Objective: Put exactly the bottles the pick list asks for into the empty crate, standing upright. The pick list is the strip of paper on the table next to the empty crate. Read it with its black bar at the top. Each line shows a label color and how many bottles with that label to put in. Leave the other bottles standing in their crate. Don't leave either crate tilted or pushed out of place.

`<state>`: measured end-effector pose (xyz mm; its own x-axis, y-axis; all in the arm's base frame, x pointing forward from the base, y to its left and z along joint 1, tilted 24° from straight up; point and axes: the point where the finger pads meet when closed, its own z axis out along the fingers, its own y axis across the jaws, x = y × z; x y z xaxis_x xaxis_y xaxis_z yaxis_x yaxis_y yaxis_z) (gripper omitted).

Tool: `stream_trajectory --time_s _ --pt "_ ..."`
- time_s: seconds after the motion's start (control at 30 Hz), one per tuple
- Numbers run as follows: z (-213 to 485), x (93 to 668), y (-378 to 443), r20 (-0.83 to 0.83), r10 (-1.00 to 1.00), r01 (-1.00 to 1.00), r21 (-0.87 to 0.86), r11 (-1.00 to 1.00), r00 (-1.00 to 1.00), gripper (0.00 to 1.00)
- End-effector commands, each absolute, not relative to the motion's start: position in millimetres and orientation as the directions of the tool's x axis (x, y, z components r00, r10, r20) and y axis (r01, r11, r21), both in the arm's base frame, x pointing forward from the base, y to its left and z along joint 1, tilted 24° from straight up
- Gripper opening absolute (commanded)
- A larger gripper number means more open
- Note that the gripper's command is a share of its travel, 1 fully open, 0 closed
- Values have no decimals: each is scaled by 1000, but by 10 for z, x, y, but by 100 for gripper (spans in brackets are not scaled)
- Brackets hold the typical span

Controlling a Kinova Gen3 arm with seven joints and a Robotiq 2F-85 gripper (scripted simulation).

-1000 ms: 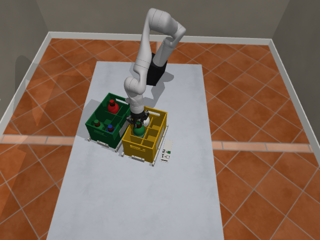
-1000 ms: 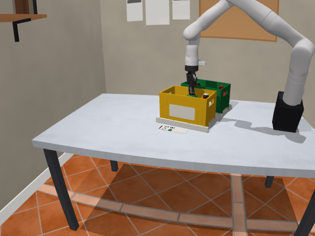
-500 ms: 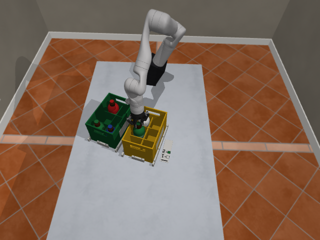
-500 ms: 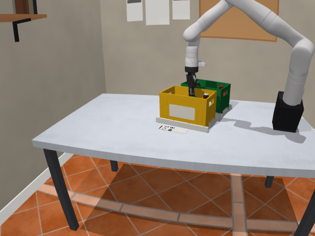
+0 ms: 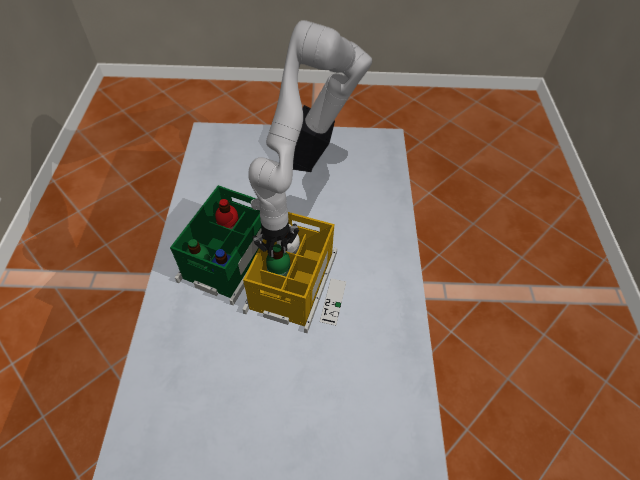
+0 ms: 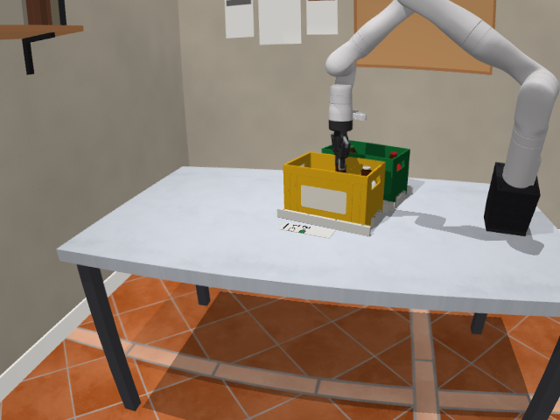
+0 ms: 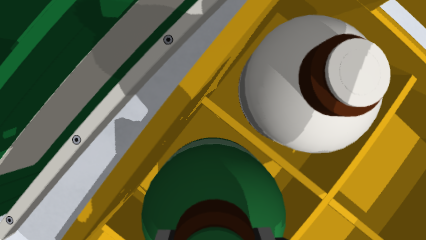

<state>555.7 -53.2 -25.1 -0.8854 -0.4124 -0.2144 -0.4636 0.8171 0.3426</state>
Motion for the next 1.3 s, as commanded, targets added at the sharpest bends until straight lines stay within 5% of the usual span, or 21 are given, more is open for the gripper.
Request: stream_trajectory --time_s 0.0,1.27 --pt "-249 5565 -537 -216 -412 -463 341 818 -885 10" --pt "-309 5567 -511 -216 -412 -463 341 818 -885 10"
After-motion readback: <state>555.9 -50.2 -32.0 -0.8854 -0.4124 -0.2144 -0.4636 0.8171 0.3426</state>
